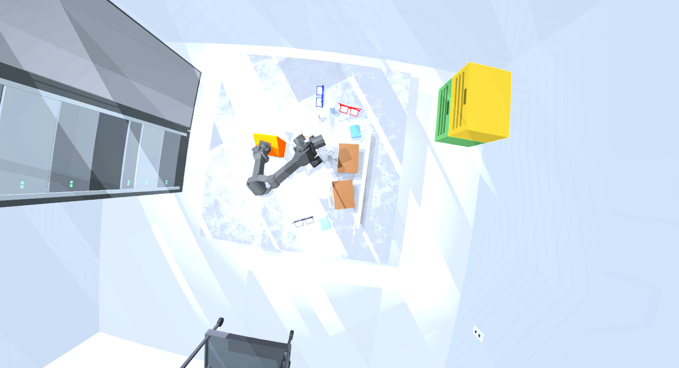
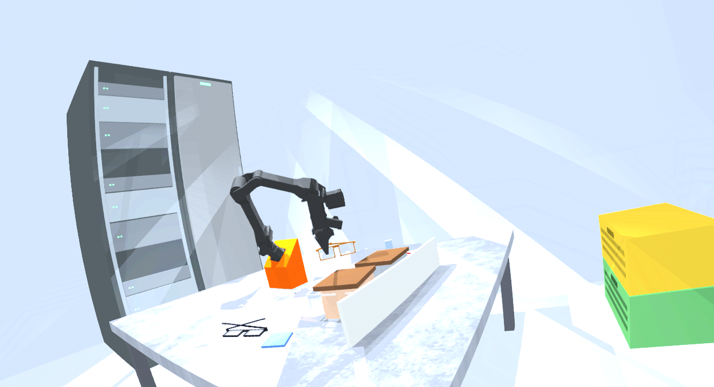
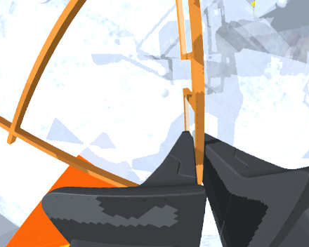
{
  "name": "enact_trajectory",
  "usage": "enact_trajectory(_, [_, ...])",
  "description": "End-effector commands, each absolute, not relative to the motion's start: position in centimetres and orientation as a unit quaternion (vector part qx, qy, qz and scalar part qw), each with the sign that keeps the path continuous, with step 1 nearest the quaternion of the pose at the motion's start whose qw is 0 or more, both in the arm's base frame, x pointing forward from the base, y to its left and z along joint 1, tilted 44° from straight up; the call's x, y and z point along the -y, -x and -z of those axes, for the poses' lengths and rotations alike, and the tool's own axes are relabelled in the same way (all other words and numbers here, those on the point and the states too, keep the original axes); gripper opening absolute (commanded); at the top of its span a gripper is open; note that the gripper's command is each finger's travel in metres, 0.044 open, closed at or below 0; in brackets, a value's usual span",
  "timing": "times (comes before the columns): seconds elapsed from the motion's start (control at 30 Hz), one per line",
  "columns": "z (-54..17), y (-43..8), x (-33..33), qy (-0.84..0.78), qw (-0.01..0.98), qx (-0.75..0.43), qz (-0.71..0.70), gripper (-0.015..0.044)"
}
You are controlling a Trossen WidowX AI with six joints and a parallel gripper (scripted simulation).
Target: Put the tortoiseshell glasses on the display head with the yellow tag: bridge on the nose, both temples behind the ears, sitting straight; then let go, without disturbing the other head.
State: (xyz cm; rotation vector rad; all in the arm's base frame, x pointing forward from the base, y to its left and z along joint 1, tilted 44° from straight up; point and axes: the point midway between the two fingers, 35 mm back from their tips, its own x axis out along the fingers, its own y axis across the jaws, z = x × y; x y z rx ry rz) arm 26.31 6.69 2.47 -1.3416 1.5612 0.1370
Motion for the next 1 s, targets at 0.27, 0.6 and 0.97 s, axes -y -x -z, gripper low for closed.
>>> enact_trajectory(0.27, [2.1,-25.8,-12.1,0.514,0.557,-0.652,-0.015,0.0])
enact_trajectory(0.6, [6.0,-24.1,-15.8,0.481,0.585,-0.653,0.024,0.0])
enact_trajectory(0.97, [10.7,-21.4,-19.1,0.445,0.613,-0.649,0.073,0.0])
